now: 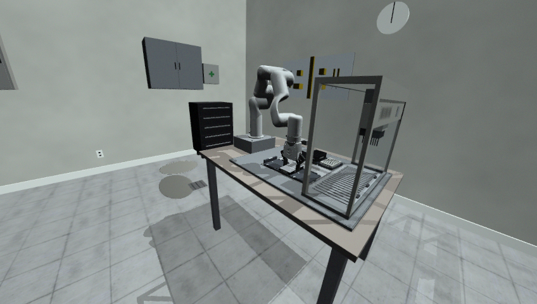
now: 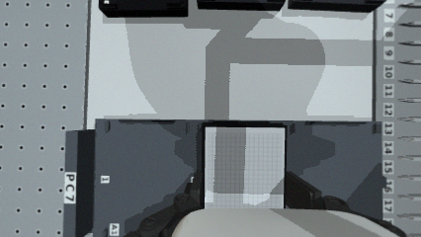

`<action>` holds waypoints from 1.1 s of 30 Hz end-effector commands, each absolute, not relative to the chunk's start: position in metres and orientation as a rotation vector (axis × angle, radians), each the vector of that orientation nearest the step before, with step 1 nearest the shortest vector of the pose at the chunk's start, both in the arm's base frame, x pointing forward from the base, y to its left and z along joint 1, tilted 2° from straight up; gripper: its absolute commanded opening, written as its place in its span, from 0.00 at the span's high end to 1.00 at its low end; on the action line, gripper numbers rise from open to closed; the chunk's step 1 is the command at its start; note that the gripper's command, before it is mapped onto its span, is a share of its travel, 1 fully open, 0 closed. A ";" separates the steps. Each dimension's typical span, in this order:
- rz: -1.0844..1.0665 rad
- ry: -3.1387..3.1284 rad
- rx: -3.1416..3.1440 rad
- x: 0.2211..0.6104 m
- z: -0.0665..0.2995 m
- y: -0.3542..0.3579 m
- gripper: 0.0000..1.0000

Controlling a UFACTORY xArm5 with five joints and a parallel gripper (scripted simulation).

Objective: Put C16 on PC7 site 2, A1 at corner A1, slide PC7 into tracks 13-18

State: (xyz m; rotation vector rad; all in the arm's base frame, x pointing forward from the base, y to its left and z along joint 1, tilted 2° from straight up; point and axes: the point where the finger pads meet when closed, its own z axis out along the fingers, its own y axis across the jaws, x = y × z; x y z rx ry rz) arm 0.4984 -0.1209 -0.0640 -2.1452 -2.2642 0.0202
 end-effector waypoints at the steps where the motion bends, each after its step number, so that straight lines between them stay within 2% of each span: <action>1: 0.018 -2.266 -2.146 0.499 -0.063 -0.121 1.00; 15: 0.018 -2.266 -2.146 0.499 -0.063 -0.121 1.00; 16: 0.018 -2.266 -2.146 0.499 -0.064 -0.121 0.00; 33: 0.018 -2.266 -2.146 0.499 -0.064 -0.121 0.00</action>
